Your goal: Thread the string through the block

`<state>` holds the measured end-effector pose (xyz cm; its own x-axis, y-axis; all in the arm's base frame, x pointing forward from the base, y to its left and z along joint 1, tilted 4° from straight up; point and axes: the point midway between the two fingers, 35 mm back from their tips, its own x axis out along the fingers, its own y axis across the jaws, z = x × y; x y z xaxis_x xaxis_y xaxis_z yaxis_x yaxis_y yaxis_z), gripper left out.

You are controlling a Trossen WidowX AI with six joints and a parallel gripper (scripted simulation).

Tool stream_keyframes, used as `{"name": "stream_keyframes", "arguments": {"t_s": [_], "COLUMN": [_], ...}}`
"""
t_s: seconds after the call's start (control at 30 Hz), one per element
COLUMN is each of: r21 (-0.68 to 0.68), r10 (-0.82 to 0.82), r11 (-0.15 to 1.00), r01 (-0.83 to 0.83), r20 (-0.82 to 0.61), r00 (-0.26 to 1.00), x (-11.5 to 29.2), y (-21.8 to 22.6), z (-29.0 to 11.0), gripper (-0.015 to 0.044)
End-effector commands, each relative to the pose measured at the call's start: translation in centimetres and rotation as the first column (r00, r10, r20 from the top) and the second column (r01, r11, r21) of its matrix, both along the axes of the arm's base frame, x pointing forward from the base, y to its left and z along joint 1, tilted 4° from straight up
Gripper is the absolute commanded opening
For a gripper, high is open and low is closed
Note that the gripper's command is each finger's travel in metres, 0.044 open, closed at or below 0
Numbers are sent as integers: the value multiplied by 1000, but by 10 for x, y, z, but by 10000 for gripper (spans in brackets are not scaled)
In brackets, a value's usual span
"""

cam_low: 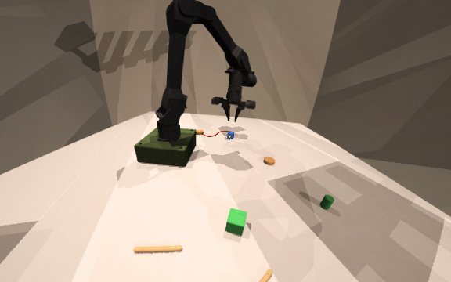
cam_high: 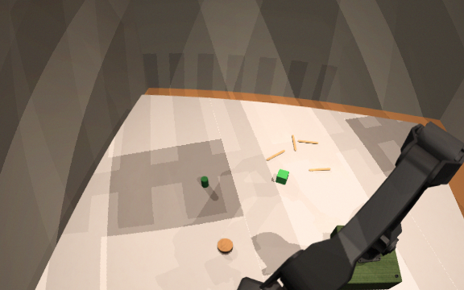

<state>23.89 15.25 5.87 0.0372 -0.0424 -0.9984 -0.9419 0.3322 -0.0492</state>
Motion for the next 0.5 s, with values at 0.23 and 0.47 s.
{"name": "stream_keyframes", "arguments": {"t_s": [0.23,0.47], "r21": [-10,-10], "r10": [39,39], "r11": [999,999], "r01": [-39,-39], "r20": [-9,-9], "r00": [999,999], "x": [-2,0], "y": [-3,-3], "z": [-7,-19], "gripper": [125,125]}}
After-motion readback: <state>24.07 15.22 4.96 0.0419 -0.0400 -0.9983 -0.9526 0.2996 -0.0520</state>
